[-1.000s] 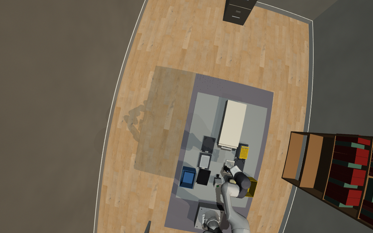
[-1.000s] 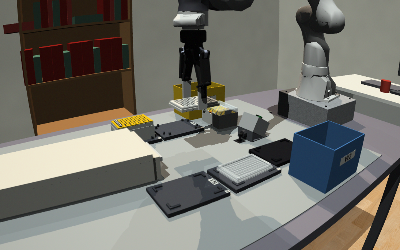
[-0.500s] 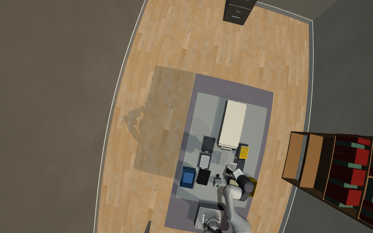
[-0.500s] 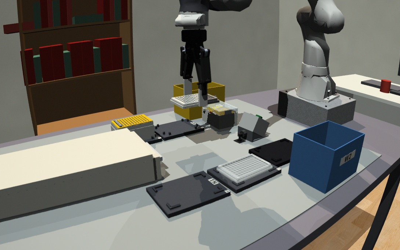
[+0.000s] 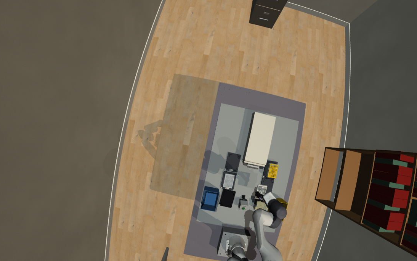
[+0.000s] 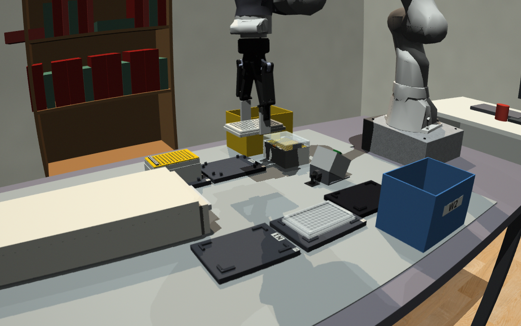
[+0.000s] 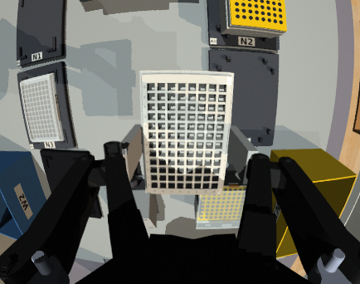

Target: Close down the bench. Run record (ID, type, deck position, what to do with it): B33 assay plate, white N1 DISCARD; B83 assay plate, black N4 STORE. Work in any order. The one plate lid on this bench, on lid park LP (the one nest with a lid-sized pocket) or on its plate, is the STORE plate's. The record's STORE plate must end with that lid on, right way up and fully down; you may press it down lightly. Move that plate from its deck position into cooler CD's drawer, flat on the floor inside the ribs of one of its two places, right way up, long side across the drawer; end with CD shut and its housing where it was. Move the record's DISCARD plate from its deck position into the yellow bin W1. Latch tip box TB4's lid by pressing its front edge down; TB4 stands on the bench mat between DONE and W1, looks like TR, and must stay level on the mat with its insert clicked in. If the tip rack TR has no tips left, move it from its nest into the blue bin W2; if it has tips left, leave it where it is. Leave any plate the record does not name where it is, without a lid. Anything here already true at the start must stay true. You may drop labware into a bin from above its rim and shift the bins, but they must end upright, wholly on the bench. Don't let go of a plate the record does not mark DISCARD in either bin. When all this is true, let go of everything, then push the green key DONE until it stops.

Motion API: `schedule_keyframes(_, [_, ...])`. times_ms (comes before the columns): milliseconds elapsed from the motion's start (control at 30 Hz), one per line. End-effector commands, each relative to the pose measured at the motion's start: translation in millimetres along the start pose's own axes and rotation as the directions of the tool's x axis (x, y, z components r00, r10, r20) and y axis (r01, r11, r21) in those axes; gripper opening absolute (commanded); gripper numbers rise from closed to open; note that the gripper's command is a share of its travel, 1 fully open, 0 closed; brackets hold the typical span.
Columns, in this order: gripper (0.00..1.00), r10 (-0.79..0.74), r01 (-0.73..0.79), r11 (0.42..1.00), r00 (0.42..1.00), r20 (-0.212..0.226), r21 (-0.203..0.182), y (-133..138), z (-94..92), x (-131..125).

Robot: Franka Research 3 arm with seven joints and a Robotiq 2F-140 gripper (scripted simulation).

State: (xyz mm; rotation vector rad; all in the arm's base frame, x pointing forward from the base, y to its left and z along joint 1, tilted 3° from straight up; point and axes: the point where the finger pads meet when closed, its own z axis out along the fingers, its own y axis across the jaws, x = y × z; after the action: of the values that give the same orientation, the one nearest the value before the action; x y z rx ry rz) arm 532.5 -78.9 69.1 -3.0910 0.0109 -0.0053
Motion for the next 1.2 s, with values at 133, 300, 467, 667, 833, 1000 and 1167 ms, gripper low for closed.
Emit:
schedule_keyframes(133, [0.0,-0.026,0.026,1.0,1.0,-0.009,0.0,17.2,-1.5,-8.5])
schedule_keyframes(300, [0.0,-0.026,0.026,1.0,1.0,-0.009,0.0,26.1,-1.5,-14.5])
schedule_keyframes(467, [0.0,-0.026,0.026,1.0,1.0,-0.009,0.0,34.9,-1.4,-20.4])
schedule_keyframes(667, [0.0,-0.026,0.026,1.0,1.0,-0.009,0.0,48.2,-1.3,-29.3])
schedule_keyframes(833, [0.0,-0.026,0.026,1.0,1.0,-0.009,0.0,59.3,-1.2,-36.7])
schedule_keyframes(1000, [0.0,-0.026,0.026,1.0,1.0,-0.009,0.0,66.0,-1.2,-41.1])
schedule_keyframes(1167, [0.0,-0.026,0.026,1.0,1.0,-0.009,0.0,77.0,-1.1,-48.6])
